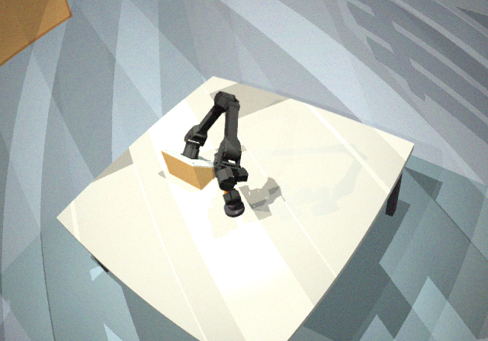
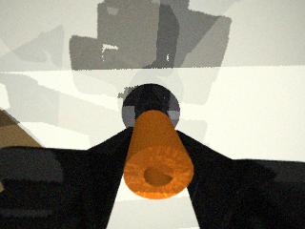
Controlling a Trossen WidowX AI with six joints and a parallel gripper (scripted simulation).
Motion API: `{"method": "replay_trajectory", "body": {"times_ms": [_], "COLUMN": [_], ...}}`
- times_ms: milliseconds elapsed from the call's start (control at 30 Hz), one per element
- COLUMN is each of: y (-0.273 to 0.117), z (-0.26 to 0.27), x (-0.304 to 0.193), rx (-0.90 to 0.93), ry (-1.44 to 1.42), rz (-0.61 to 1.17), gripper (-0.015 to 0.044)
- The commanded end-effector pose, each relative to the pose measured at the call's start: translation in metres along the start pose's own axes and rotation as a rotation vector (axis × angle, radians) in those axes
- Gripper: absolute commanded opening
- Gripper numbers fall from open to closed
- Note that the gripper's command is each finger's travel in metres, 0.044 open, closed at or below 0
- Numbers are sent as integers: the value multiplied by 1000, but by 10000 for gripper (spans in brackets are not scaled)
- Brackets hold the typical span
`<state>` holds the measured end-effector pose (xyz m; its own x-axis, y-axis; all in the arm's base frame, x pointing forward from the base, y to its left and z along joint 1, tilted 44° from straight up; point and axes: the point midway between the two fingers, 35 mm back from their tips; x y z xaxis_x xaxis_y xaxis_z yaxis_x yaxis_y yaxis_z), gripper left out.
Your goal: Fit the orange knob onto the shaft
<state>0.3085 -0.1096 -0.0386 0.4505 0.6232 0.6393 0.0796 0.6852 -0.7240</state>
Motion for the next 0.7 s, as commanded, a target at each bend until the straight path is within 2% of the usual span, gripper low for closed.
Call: {"method": "replay_trajectory", "body": {"times_ms": [0, 367, 667], "y": [0, -3, -3], "z": [2, 0, -3], "x": [0, 1, 1], "rx": [-2, -2, -2], "ry": [334, 1090, 1136], "rz": [1, 0, 0], "gripper": [0, 0, 0]}}
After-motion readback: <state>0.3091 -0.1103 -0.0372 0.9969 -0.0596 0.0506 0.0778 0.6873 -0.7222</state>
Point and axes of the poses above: the point midway between the two fingers, 35 mm back from their tips, its own y axis out along the fingers, its own z axis across the jaws, x = y × z, and after that the axes turned 12 degrees about -y, right-handed
